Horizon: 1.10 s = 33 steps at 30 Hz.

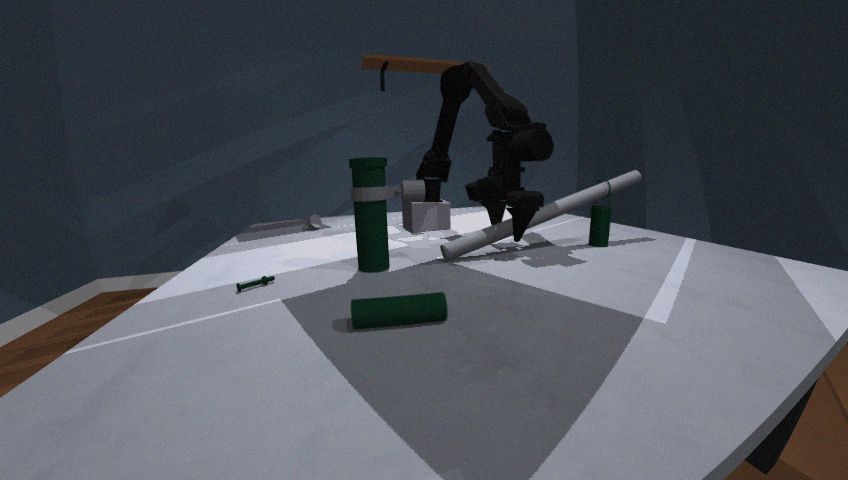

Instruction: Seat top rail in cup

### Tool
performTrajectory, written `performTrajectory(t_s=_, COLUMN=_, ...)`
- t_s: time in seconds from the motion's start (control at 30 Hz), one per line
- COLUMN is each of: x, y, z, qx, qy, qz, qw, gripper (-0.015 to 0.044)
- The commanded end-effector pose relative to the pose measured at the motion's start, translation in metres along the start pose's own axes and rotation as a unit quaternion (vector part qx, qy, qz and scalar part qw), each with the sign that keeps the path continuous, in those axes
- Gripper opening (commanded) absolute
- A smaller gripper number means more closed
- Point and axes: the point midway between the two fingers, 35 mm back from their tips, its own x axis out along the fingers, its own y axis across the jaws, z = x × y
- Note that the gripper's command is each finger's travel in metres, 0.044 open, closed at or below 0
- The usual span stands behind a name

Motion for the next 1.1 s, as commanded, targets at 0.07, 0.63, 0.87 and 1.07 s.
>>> performTrajectory(t_s=0.07, x=0.011, y=-0.001, z=0.001, qx=0.002, qy=-0.003, qz=-0.001, qw=1.0, gripper=0.044)
performTrajectory(t_s=0.63, x=0.012, y=-0.001, z=0.001, qx=0.002, qy=-0.003, qz=-0.001, qw=1.0, gripper=0.0125)
performTrajectory(t_s=0.87, x=0.007, y=0.0, z=0.001, qx=0.002, qy=-0.003, qz=-0.001, qw=1.0, gripper=0.0)
performTrajectory(t_s=1.07, x=-0.005, y=0.001, z=0.003, qx=0.002, qy=-0.026, qz=-0.002, qw=1.0, gripper=0.0)
